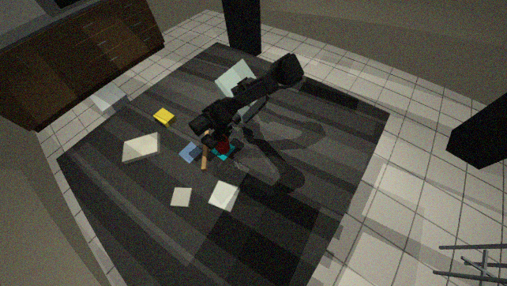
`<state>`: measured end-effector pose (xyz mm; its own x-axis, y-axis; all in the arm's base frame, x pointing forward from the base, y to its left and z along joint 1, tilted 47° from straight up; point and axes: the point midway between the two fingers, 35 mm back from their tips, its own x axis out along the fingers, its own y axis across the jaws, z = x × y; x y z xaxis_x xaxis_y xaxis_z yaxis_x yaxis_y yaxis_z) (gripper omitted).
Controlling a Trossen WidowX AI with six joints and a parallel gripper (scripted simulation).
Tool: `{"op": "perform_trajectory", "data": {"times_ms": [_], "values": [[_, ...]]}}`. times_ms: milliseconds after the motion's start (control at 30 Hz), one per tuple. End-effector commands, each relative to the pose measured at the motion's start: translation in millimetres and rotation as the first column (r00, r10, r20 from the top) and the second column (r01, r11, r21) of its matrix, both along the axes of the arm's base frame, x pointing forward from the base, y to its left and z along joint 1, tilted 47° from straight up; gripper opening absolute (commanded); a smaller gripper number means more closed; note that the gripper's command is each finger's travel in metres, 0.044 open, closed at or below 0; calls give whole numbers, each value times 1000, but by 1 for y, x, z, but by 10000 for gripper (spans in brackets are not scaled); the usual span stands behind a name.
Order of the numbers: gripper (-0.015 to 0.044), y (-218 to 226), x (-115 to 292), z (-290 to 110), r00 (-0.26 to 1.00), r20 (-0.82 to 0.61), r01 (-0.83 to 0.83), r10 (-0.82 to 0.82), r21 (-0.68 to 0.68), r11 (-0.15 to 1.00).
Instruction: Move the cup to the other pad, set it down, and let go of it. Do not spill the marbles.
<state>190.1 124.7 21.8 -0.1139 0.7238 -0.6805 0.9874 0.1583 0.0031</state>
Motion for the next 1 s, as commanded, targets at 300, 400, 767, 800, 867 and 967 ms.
{"op": "perform_trajectory", "data": {"times_ms": [300,400,767,800,867,967], "values": [[128,-3,1,2,1000,1,-1,1,-1,1000],[128,-5,2,4,1000,0,0,0,-2,1000],[128,-15,3,12,1000,-2,1,-1,-4,1000],[128,-16,4,12,1000,-2,1,-1,-4,1000],[128,-17,4,14,1000,-3,1,-1,-4,1000],[128,-20,4,16,1000,-4,2,-2,-4,1000]]}}
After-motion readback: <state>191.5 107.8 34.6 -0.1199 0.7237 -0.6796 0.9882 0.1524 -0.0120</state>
